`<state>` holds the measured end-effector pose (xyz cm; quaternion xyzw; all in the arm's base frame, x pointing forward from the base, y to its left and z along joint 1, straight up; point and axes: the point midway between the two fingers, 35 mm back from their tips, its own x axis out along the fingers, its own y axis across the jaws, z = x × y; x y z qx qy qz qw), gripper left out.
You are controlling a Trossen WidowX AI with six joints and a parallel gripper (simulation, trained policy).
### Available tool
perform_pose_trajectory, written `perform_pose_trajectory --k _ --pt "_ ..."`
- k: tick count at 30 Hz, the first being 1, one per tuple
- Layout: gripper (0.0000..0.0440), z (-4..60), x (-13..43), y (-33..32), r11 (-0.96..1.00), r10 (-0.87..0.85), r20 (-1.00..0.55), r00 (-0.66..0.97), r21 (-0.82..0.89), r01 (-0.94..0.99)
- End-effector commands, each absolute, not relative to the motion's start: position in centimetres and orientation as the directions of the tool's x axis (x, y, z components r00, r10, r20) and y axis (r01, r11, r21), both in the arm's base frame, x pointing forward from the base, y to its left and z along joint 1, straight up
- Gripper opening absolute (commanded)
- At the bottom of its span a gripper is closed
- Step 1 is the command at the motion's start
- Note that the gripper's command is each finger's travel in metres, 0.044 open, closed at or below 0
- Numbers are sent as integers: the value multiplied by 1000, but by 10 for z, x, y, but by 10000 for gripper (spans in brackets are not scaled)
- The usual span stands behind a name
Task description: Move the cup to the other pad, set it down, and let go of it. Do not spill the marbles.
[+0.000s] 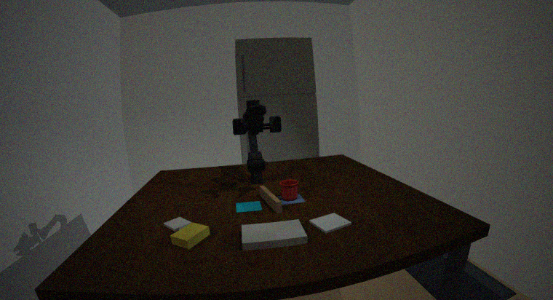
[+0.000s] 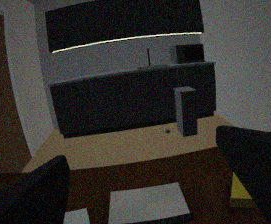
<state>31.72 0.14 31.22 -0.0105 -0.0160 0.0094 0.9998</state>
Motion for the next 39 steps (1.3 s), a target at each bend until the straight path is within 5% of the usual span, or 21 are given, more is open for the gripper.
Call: perform_pose_trajectory --k 1,14,39 --pt "374 313 317 2 1000 22 32 999 -22 -21" --pt "59 315 319 10 999 40 -39 998 16 -39" --pt "105 315 334 40 963 120 -283 952 264 -43"
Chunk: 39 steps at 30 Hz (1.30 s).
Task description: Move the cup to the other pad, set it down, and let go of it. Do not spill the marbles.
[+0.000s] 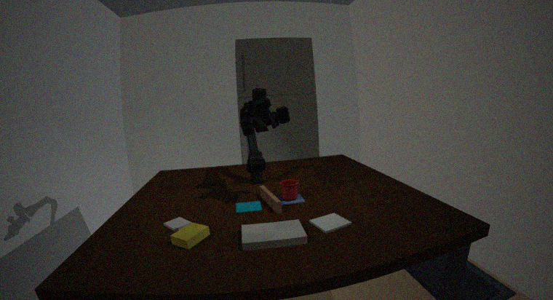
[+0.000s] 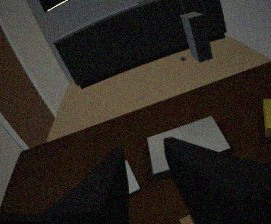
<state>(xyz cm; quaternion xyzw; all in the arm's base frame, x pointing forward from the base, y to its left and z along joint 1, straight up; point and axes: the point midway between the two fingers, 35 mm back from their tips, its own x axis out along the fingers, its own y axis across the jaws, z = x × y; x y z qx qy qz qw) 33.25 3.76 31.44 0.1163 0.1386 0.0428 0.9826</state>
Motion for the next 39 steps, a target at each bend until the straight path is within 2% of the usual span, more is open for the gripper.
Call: perform_pose_trajectory --k 1,23,39 --pt "106 314 334 42 961 123 -294 948 275 -40" --pt "122 305 341 73 875 185 -534 825 472 109" --pt "124 288 339 95 793 204 -705 679 526 308"
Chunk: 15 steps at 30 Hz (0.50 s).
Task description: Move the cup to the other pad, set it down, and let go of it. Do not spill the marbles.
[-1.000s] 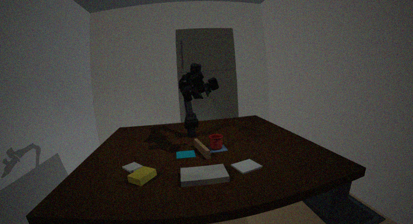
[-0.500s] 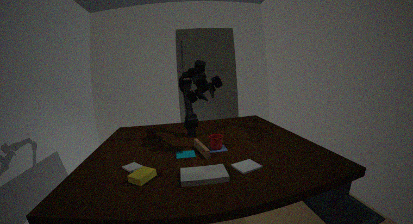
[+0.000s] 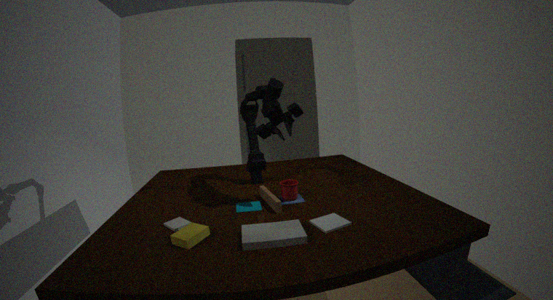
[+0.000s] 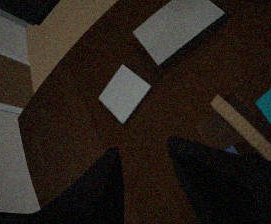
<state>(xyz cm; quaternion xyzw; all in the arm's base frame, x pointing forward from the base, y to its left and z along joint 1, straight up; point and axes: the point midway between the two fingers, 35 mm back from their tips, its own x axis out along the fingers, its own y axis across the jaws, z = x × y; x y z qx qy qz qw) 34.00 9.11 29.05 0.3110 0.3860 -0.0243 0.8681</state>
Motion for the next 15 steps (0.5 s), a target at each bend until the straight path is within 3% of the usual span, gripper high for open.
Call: perform_pose_trajectory --k 1,15 --pt "124 287 339 96 787 204 -715 669 526 322" --pt "119 265 332 104 727 173 -846 505 455 514"
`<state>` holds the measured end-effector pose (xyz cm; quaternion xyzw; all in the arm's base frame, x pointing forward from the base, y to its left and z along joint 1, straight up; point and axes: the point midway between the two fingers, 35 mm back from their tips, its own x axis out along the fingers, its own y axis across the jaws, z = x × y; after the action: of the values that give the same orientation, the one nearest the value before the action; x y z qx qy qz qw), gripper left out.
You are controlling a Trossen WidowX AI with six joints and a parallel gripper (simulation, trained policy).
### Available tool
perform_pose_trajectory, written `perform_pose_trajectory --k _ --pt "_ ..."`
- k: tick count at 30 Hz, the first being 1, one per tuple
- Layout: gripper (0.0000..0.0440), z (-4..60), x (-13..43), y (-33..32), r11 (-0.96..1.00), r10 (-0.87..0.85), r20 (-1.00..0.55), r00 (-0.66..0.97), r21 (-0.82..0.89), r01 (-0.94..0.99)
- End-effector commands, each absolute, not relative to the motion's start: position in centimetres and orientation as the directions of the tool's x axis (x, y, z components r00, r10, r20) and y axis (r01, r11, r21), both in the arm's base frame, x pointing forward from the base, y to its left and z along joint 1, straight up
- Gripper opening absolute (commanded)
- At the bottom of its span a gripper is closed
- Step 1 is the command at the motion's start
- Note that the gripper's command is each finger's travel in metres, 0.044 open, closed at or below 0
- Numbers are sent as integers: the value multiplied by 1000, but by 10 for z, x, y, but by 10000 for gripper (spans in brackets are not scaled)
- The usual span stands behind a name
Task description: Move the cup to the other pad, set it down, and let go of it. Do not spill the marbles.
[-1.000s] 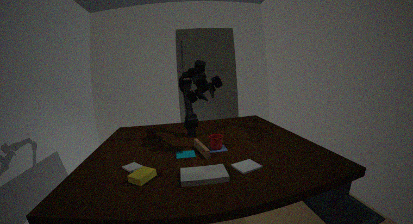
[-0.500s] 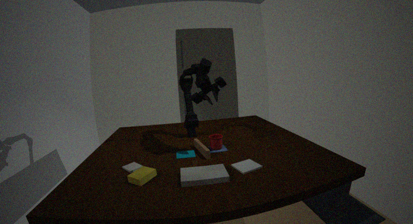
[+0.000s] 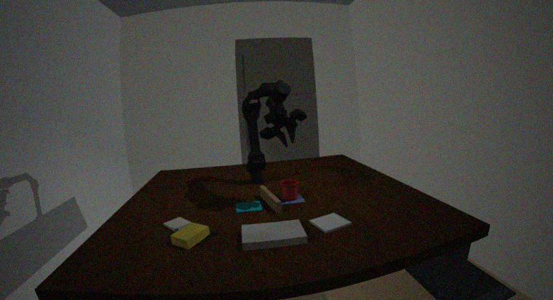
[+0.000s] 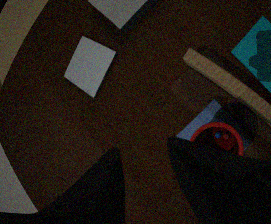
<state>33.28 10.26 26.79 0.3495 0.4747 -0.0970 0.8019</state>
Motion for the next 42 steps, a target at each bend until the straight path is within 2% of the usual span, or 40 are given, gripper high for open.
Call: perform_pose_trajectory --k 1,21,42 --pt "119 263 331 104 724 169 -854 492 446 526" --pt "130 214 314 96 699 58 -975 213 192 689" --pt "157 153 297 85 667 -59 -998 -11 -48 744"
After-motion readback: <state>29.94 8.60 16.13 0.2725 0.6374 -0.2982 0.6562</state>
